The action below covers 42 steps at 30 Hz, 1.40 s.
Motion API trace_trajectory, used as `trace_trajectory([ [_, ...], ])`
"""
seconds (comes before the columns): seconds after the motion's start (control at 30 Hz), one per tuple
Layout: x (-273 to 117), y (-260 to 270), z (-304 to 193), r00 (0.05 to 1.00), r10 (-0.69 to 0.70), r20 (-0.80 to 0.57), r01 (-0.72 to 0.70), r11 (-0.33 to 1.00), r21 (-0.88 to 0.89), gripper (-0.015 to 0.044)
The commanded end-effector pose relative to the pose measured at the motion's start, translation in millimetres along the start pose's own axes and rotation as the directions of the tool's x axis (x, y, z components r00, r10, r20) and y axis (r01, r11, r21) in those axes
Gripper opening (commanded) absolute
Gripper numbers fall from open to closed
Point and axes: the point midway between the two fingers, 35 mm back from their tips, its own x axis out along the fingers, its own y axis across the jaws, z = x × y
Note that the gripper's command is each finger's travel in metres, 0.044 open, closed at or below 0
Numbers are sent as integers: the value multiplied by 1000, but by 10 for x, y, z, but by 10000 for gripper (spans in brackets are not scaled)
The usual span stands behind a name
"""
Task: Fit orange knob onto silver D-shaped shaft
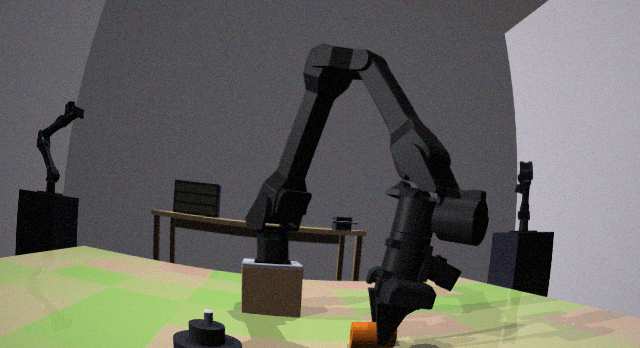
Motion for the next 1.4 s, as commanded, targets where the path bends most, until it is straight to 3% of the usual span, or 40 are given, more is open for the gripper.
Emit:
trace_trajectory([
  [0.0, 3, -2, -3, 1000, -2, -2, 2, 1000, 2, 181],
  [0.67, -85, -4, -198, 948, -3, 318, 3, 1000, 0, 181],
  [1.37, -100, -3, -443, 776, -6, 631, 6, 1000, 2, 181],
])
